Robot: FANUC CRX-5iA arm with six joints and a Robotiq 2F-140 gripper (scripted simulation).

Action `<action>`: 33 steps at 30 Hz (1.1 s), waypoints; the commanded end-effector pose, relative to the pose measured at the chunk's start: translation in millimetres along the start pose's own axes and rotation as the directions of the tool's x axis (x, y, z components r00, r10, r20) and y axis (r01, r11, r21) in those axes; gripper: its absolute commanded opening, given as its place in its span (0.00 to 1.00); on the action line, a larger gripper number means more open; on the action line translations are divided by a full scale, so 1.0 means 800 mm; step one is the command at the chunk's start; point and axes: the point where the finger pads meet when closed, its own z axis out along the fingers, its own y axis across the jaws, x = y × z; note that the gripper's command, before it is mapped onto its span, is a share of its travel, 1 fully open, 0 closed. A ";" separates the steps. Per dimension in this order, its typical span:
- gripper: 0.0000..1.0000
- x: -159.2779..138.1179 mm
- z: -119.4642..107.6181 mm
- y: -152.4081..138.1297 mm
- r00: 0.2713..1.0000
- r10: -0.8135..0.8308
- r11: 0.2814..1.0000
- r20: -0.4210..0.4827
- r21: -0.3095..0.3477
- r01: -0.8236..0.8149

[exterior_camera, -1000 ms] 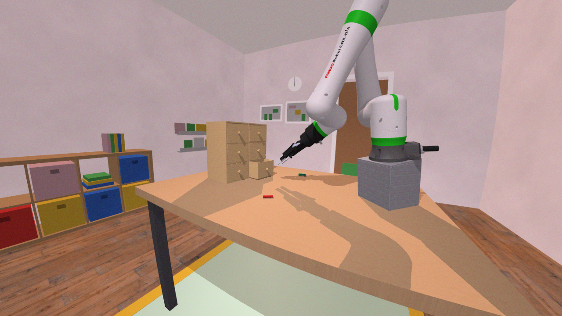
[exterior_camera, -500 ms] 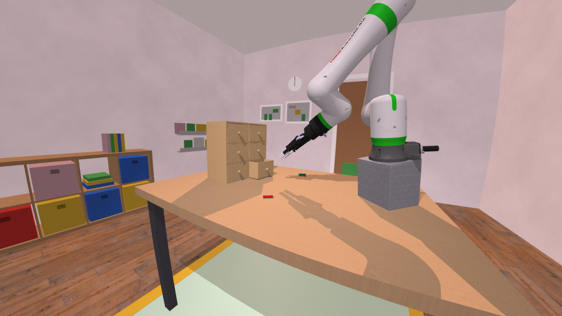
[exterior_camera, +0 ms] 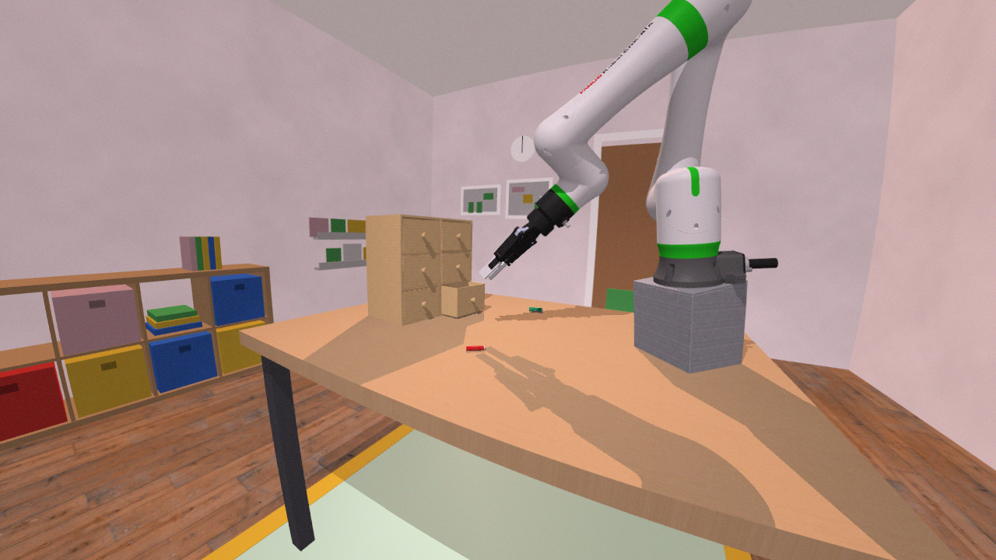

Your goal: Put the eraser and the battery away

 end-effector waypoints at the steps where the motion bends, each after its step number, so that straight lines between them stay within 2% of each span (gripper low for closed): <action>1: 0.20 -0.015 -0.024 -0.045 0.965 0.010 0.996 0.261 0.083 -0.033; 3: 0.20 -0.015 -0.024 -0.045 0.965 0.010 0.996 0.261 0.083 -0.033; 4: 0.20 -0.021 -0.041 -0.042 0.937 0.012 0.996 0.350 0.077 -0.041; 6: 0.20 -0.029 -0.081 -0.021 0.919 0.023 0.999 0.392 0.034 -0.039; 7: 0.20 -0.029 -0.081 -0.021 0.908 0.025 0.999 0.418 0.031 -0.042; 8: 0.20 -0.030 -0.102 -0.007 0.898 0.034 0.999 0.438 0.007 -0.041; 9: 0.20 -0.030 -0.102 -0.007 0.885 0.039 0.999 0.464 -0.002 -0.043; 10: 0.20 -0.030 -0.123 0.007 0.875 0.051 0.999 0.481 -0.028 -0.042; 11: 0.20 -0.030 -0.123 0.007 0.861 0.058 0.998 0.505 -0.042 -0.042; 12: 0.20 -0.028 -0.141 0.020 0.850 0.072 0.997 0.522 -0.071 -0.041; 13: 0.20 -0.028 -0.141 0.020 0.835 0.081 0.995 0.545 -0.088 -0.039; 16: 0.20 -0.021 -0.177 0.045 0.795 0.128 0.984 0.593 -0.176 -0.027; 18: 0.20 -0.020 -0.183 0.050 0.761 0.159 0.973 0.630 -0.231 -0.012; 20: 0.20 -0.020 -0.183 0.050 0.761 0.159 0.973 0.630 -0.231 -0.012; 21: 0.20 -0.020 -0.183 0.050 0.741 0.174 0.966 0.648 -0.257 -0.002; 33: 0.20 -0.019 -0.183 0.051 0.741 0.184 0.964 0.645 -0.264 -0.010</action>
